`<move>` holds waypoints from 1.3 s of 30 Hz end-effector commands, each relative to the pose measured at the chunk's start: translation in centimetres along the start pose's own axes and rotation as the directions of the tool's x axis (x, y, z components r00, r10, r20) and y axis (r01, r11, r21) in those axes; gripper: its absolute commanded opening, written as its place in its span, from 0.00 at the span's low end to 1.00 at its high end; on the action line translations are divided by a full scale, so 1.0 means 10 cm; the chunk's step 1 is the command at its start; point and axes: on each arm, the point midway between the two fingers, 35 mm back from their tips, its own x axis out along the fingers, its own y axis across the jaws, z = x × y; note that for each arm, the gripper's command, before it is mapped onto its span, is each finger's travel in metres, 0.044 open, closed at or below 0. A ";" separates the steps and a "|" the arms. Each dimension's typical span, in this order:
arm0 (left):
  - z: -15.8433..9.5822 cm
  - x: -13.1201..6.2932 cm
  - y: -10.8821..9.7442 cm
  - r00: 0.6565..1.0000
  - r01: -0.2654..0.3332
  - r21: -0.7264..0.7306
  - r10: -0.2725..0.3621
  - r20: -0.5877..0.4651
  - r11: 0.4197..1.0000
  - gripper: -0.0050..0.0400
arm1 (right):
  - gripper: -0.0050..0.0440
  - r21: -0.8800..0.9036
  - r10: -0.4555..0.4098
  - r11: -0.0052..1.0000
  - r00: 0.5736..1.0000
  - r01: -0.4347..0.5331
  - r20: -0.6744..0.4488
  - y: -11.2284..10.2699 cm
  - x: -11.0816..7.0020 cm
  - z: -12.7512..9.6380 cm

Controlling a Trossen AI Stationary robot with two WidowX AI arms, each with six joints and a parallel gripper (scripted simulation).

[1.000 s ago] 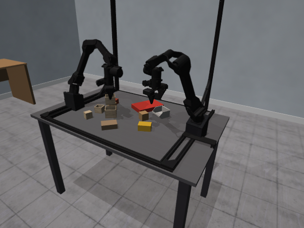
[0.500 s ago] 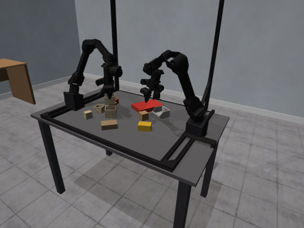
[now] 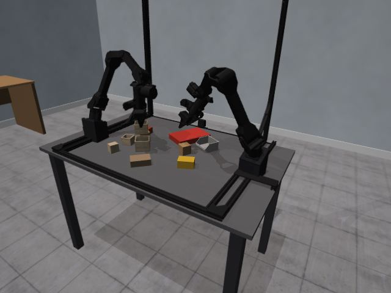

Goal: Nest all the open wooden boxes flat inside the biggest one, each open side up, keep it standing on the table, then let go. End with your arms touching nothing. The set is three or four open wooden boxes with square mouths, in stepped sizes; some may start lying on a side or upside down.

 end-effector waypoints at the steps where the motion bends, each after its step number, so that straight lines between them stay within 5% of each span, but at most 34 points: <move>1: 0.01 0.08 -0.09 0.998 -0.037 -0.013 0.038 0.051 0.999 1.00 | 0.10 0.003 -0.001 1.000 1.000 0.001 0.000 0.00 0.00 0.00; 17: 0.21 0.12 -0.29 0.923 -0.170 -0.256 0.245 0.298 0.952 1.00 | 0.10 0.003 -0.001 1.000 1.000 0.001 0.000 0.00 0.00 0.00; 32: 0.06 0.02 -0.30 0.826 -0.200 -0.531 0.433 0.360 0.823 1.00 | 0.10 0.003 -0.001 1.000 1.000 0.001 0.000 0.00 0.00 0.00; 39: 0.04 0.01 -0.30 0.821 -0.199 -0.549 0.444 0.359 0.812 1.00 | 0.10 0.003 -0.001 1.000 1.000 0.001 0.000 0.00 0.01 0.00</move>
